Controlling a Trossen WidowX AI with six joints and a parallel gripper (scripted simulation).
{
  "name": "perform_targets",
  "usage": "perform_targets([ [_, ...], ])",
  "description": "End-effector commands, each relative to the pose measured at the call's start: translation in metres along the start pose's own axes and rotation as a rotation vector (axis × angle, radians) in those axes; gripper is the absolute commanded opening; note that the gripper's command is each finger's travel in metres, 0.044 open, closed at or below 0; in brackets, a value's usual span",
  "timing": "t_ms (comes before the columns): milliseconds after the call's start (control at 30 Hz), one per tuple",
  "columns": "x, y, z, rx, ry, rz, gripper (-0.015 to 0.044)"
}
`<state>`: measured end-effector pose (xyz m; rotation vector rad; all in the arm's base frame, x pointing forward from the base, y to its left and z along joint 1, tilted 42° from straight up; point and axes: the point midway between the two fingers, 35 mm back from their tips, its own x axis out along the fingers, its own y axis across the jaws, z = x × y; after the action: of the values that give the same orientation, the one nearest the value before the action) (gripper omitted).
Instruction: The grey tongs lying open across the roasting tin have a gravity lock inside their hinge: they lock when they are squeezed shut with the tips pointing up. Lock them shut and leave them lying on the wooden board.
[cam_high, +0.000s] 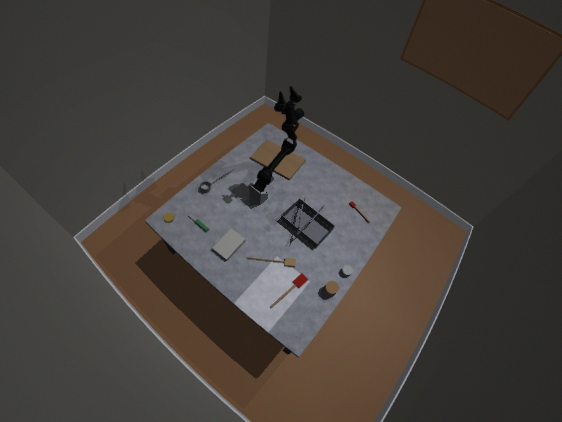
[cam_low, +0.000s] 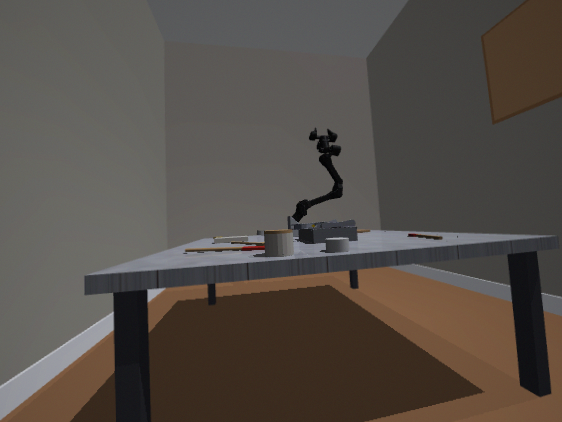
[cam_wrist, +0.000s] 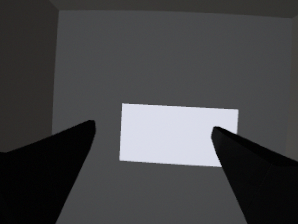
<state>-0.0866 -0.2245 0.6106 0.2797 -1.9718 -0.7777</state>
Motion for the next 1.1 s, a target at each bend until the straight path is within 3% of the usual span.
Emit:
perform_targets([
  [0, 0.0, -0.024, -0.024, -0.026, 0.085, -0.081, 0.044],
  [500, -0.056, -0.149, -0.14, -0.134, 0.516, -0.47, 0.044],
  [833, -0.154, -0.226, -0.217, -0.225, 0.917, -0.742, 0.044],
  [1067, -0.255, -0.267, -0.257, -0.284, 1.242, -0.96, 0.044],
])
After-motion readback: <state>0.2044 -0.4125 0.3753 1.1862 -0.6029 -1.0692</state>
